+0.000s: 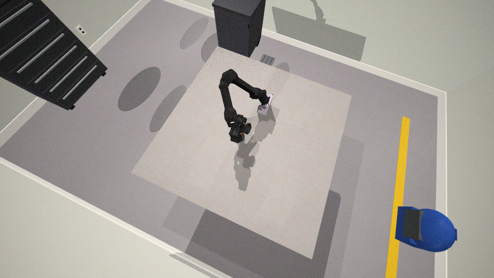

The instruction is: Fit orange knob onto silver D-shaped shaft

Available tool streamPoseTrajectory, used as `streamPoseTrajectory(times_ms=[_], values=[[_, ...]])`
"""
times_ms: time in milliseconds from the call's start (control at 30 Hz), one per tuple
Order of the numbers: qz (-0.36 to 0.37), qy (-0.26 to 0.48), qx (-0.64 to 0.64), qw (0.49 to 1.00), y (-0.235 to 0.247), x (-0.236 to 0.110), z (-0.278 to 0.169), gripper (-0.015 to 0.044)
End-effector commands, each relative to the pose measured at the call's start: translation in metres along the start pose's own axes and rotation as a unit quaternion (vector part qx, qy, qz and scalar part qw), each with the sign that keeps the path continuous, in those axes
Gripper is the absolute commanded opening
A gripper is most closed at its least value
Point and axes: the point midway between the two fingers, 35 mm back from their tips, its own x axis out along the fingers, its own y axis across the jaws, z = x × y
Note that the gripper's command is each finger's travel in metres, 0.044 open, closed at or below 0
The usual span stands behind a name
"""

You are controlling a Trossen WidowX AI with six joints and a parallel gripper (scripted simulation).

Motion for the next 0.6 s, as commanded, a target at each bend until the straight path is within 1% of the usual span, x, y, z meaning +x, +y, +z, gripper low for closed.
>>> streamPoseTrajectory(times_ms=[0, 433, 567], values=[[-0.001, 0.001, -0.004, 1.000, -0.0001, 0.0035, 0.0007, 0.0000], [0.000, 0.000, 0.000, 1.000, 0.0001, 0.0058, 0.0002, 0.0000], [0.000, 0.000, 0.000, 1.000, 0.0001, 0.0058, 0.0002, 0.0105]])
